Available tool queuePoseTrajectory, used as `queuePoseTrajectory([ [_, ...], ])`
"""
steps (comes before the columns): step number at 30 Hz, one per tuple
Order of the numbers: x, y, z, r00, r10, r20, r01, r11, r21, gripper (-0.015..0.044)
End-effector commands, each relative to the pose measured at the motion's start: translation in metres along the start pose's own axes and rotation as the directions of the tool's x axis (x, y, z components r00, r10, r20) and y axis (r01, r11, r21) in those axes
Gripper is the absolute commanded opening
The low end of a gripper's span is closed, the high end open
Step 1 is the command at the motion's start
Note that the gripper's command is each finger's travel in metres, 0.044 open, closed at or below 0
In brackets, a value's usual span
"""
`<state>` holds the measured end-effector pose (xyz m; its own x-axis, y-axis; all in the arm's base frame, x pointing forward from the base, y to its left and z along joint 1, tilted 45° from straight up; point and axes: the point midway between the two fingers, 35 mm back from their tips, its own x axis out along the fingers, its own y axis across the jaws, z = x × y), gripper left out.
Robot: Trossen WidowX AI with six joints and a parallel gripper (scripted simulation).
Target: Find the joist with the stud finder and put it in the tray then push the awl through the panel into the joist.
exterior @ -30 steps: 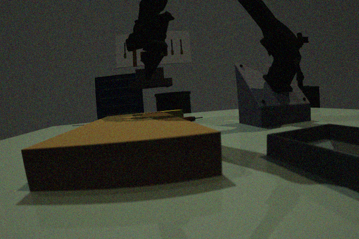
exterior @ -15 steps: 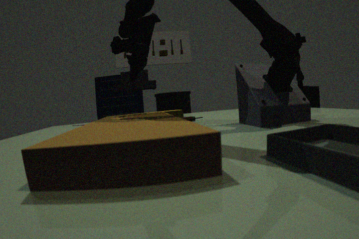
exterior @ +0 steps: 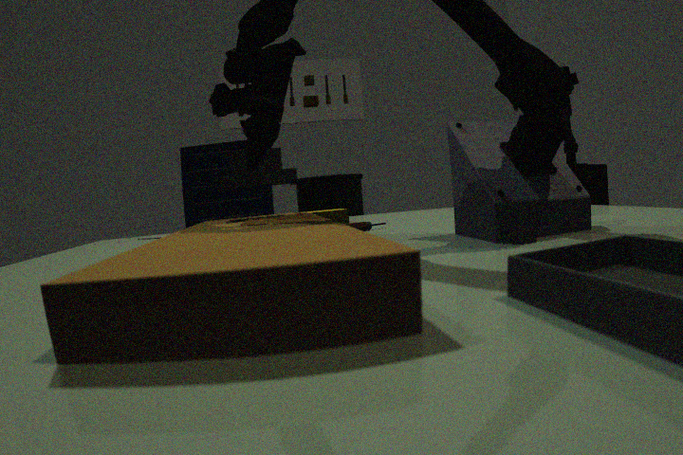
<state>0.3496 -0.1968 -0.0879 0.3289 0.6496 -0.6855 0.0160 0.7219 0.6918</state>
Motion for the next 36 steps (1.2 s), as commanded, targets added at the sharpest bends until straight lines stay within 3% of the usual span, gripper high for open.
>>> queuePoseTrajectory([
  [1, 0.002, -0.002, 0.0, 1.0, -0.001, 0.014, 0.001, 1.0, 0.004, 0.0],
  [36, 0.047, 0.01, -0.013, 1.0, 0.003, 0.014, -0.003, 1.0, 0.004, 0.0],
])
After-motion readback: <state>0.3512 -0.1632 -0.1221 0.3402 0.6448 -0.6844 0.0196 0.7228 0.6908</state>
